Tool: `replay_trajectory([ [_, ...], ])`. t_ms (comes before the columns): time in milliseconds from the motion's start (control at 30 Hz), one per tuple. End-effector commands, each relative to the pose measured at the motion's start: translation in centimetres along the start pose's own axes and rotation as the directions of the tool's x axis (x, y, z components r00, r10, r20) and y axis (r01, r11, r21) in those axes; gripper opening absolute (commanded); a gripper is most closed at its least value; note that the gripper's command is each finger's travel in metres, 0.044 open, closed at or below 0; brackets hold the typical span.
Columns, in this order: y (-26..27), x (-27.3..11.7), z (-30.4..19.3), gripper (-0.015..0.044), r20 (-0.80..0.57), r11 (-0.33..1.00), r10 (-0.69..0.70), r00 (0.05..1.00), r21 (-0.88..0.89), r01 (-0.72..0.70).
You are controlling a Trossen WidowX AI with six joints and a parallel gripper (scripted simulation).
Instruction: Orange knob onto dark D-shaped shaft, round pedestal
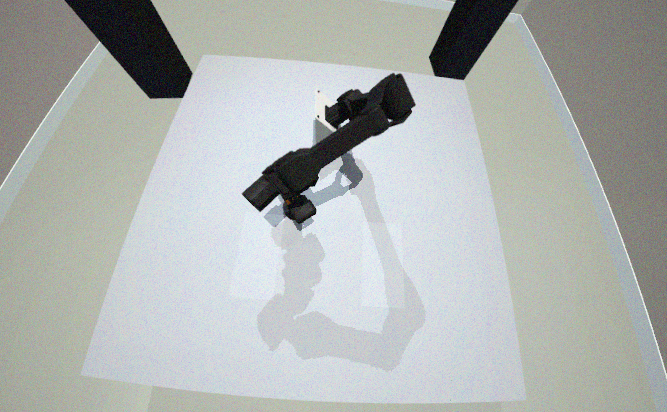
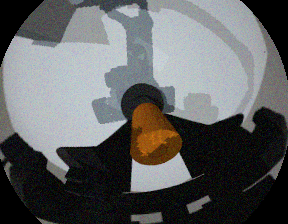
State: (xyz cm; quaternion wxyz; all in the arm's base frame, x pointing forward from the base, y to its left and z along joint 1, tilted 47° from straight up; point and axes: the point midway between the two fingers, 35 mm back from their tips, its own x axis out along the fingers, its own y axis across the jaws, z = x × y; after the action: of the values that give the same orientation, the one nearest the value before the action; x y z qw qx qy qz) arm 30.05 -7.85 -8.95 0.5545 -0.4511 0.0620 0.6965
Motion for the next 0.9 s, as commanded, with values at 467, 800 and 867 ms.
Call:
replay_trajectory([
  [467, 0.47, 0.37, 0.49, 0.0000, -0.001, 0.459, 0.000, 1.000, 0.888, 0.001],
  [800, 0.60, 0.13, 0.48, 0.0000, -0.002, -0.217, 0.000, 1.000, 0.976, 0.002],
  [867, 0.60, 0.05, 0.46, 0.0000, -0.002, -0.350, 0.000, 1.000, 0.937, 0.002],
])
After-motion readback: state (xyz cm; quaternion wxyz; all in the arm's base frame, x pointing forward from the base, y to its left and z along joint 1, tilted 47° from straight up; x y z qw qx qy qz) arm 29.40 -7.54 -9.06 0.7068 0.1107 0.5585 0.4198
